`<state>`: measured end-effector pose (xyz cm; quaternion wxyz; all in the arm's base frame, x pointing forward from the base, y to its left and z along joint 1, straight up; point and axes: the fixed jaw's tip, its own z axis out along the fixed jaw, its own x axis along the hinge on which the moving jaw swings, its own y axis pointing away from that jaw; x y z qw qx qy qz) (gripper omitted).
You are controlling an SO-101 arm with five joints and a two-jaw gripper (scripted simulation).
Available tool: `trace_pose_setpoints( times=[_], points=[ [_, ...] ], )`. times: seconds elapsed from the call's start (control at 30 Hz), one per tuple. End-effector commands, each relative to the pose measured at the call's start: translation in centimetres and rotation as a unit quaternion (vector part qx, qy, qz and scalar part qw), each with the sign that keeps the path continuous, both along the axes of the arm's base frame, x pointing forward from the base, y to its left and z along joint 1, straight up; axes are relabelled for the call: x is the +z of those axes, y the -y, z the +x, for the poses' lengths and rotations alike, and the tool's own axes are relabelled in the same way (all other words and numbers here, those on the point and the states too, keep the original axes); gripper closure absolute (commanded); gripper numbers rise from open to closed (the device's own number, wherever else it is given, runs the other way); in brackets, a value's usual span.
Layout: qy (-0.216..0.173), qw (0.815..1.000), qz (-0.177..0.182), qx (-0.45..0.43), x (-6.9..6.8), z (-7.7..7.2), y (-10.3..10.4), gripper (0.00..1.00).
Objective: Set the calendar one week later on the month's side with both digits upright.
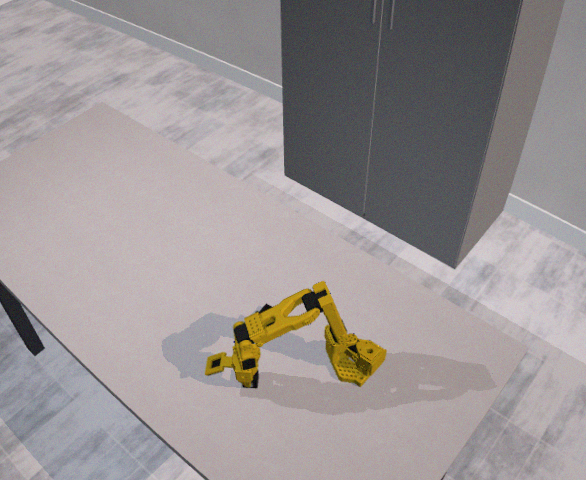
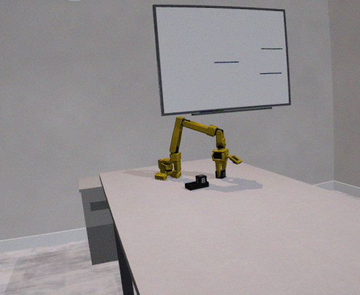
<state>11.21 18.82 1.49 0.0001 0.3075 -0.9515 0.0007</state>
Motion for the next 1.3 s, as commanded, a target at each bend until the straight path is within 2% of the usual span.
trace_pose_setpoints(
  times=[0.0, 0.2, 0.53, 0.83, 0.9, 1.1, 1.27],
  points=[
    [0.015, 1.000, 0.023, 0.001, 1.0, 0.4, -0.4, 0.91],
    [0.015, 1.000, 0.023, 0.001, 1.0, 0.4, -0.4, 1.00],
    [0.015, 1.000, 0.023, 0.001, 1.2, 0.4, -0.5, 1.00],
    [0.014, 1.000, 0.024, 0.001, 3.5, 0.3, -0.7, 1.00],
    [0.014, 1.000, 0.024, 0.001, 3.5, 0.3, -0.7, 1.00],
    [0.014, 1.000, 0.024, 0.001, 5.2, 0.1, -0.6, 1.00],
    [0.014, 1.000, 0.024, 0.001, 5.9, 0.0, -0.6, 1.00]
  ],
)
